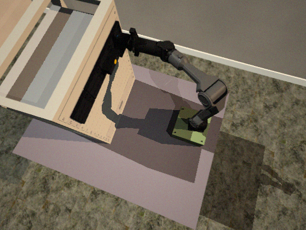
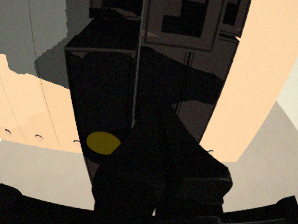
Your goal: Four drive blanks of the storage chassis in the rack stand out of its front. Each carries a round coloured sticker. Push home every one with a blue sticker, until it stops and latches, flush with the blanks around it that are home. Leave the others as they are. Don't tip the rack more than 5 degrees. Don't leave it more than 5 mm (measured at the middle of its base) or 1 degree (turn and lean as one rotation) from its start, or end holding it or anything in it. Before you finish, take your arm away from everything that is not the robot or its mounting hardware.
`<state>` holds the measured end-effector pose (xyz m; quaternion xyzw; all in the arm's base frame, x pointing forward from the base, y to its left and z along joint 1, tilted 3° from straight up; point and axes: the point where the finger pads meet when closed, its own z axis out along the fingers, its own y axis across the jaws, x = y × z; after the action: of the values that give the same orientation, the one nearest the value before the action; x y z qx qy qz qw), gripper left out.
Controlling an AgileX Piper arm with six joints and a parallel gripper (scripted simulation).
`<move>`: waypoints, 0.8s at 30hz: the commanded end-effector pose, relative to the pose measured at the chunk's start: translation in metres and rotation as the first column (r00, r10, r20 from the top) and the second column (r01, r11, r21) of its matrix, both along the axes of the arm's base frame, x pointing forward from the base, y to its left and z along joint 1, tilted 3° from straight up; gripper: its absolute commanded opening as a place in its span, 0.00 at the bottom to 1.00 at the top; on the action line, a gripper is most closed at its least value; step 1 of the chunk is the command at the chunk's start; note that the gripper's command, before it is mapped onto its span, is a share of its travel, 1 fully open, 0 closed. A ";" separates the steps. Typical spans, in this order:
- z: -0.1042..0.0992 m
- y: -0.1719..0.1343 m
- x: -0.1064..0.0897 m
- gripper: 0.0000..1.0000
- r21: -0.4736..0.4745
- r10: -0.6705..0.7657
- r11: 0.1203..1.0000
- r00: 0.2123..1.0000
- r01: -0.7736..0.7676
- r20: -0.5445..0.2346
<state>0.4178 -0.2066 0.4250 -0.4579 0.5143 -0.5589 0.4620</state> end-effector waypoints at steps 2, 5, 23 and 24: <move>-0.001 0.001 0.004 0.00 0.002 0.006 1.000 1.000 -0.006 -0.001; -0.001 0.001 0.004 0.00 0.002 0.006 1.000 1.000 -0.006 -0.001; -0.001 0.001 0.004 0.00 0.002 0.006 1.000 1.000 -0.006 -0.001; -0.001 0.001 0.003 0.00 0.002 0.006 1.000 1.000 -0.006 -0.001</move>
<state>0.4184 -0.2067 0.4251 -0.4580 0.5142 -0.5593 0.4615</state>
